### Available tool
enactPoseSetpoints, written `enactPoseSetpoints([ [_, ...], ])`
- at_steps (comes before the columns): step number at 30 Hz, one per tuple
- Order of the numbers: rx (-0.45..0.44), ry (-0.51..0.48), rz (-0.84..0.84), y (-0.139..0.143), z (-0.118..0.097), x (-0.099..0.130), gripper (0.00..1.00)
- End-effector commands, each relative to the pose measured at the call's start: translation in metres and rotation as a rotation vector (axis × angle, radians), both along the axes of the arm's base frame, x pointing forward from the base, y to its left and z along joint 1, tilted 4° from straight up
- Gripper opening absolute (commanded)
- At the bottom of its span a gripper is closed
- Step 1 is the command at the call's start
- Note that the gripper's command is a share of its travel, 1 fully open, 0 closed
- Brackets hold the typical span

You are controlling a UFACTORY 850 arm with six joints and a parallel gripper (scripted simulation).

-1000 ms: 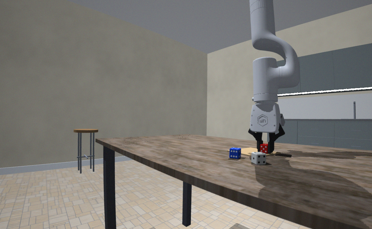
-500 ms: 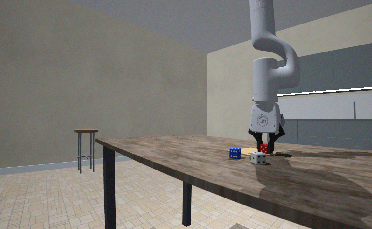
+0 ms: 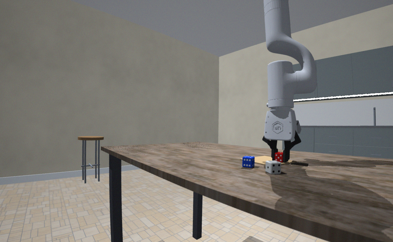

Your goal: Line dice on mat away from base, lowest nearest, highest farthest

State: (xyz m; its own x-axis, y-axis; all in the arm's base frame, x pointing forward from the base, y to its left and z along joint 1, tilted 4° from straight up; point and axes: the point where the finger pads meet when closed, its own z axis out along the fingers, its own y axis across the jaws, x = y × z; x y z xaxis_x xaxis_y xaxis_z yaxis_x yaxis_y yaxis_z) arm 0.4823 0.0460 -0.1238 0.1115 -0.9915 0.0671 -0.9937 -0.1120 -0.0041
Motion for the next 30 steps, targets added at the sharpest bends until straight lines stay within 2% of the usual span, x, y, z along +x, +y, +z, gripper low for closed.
enactPoseSetpoints([
  [1,0.001,-0.002,0.000,0.0001,0.0005,0.0008,0.27],
  [10,0.001,-0.002,0.000,0.0001,0.0005,0.0008,0.27],
  [11,0.001,-0.002,0.000,0.0001,0.0005,0.0008,0.31],
  [16,0.001,-0.002,0.000,0.0001,0.0005,0.0008,0.35],
  [17,0.001,-0.002,0.000,0.0001,0.0005,0.0008,0.39],
  [19,0.001,-0.002,0.000,0.0001,0.0005,0.0008,0.39],
  [20,0.001,-0.002,0.000,0.0001,0.0005,0.0008,0.43],
  [24,0.001,-0.002,0.000,0.0001,0.0005,0.0008,0.43],
  [25,0.001,-0.002,0.000,0.0001,0.0005,0.0008,0.47],
  [30,0.001,-0.002,0.000,0.0001,0.0005,0.0008,0.47],
])
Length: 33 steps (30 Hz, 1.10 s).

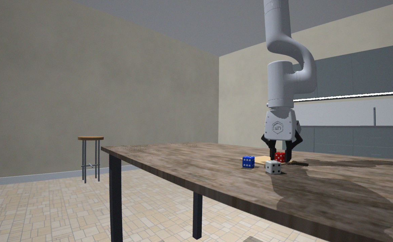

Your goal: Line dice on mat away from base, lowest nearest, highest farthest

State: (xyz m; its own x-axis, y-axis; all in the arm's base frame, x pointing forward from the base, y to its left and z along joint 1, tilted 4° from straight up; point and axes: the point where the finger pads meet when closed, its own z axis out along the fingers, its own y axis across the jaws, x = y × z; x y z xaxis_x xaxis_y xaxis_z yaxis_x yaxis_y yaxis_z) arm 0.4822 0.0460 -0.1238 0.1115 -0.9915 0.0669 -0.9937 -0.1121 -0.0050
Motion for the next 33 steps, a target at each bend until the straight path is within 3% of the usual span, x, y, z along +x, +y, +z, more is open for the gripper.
enactPoseSetpoints([
  [1,0.000,-0.002,0.000,0.000,0.001,0.001,0.47],
  [15,0.000,-0.002,0.000,0.000,0.004,0.001,0.47],
  [33,0.000,-0.002,0.000,0.002,0.032,0.000,0.47],
])
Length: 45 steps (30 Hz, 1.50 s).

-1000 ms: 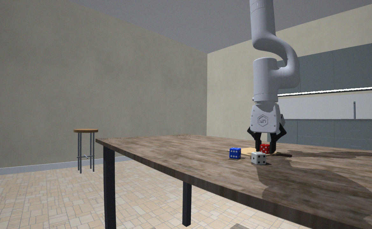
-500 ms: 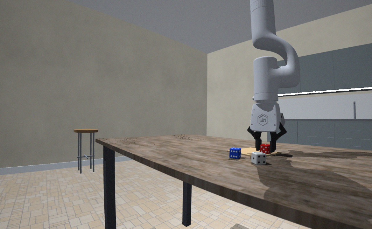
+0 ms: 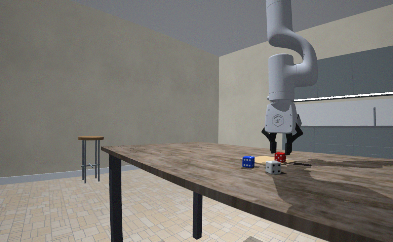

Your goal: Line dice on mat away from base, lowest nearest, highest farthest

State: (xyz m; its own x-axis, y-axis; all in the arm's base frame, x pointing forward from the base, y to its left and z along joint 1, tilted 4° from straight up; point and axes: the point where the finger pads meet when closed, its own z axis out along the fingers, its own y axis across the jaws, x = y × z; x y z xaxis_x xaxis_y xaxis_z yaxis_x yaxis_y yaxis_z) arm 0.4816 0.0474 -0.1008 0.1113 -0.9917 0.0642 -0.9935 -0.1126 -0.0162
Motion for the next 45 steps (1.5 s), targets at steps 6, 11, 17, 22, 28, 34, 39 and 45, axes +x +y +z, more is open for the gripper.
enactPoseSetpoints([
  [6,-0.004,0.009,0.000,0.002,0.023,0.001,0.47],
  [11,-0.004,0.009,0.000,0.002,0.030,0.001,0.47],
  [17,-0.004,0.009,0.000,0.003,0.045,0.000,0.47],
  [22,-0.004,0.009,0.000,0.004,0.057,0.000,0.47],
  [28,-0.004,0.009,0.000,0.004,0.063,0.000,0.47],
  [34,-0.004,0.009,0.000,0.005,0.067,0.000,0.47],
  [39,-0.004,0.009,0.000,0.005,0.067,0.000,1.00],
  [45,-0.004,0.009,0.000,0.005,0.067,0.000,1.00],
])
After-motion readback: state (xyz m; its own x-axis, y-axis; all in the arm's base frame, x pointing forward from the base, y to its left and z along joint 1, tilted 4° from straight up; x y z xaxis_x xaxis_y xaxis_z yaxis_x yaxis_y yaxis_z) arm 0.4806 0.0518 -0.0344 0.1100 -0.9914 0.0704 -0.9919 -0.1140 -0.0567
